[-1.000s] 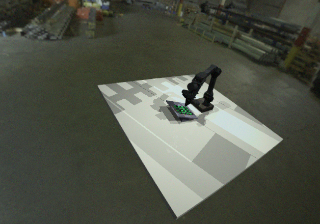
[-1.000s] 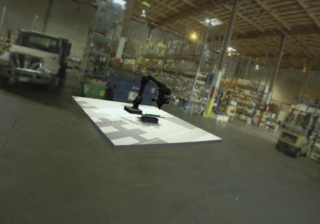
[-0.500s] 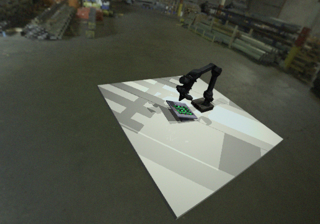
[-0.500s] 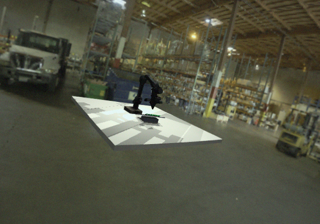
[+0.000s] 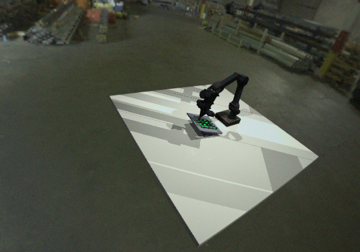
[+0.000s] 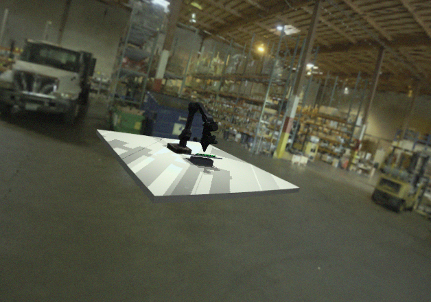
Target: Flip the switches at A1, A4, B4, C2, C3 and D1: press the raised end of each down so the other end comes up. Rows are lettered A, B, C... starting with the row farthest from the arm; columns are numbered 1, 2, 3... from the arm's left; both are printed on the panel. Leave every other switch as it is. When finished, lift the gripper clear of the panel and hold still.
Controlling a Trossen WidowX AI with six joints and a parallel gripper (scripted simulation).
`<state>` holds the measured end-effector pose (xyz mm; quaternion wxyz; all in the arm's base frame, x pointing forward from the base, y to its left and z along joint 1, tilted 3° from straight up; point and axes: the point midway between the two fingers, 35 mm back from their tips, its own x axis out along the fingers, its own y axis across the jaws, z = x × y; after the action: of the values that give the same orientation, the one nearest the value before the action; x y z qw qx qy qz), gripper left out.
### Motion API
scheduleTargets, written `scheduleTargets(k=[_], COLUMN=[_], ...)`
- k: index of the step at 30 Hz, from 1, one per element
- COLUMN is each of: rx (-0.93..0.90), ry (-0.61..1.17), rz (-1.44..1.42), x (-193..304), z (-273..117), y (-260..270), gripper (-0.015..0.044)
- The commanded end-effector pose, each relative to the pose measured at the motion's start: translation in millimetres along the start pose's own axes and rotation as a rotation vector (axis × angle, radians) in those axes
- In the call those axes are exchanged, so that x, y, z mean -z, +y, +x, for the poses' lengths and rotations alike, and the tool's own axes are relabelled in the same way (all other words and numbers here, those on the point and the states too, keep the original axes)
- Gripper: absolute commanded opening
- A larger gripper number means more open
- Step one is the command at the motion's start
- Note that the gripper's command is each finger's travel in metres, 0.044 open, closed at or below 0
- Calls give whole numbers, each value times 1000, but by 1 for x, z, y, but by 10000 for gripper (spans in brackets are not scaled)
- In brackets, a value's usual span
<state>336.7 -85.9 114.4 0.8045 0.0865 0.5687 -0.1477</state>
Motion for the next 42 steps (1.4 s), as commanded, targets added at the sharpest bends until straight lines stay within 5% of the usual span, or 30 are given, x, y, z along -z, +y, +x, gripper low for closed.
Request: scheduleTargets(k=[1,42], rx=[-3,-3], ry=[3,3], rz=[-5,-5], x=[1,1], z=[6,17], y=[0,0], gripper=[0,0])
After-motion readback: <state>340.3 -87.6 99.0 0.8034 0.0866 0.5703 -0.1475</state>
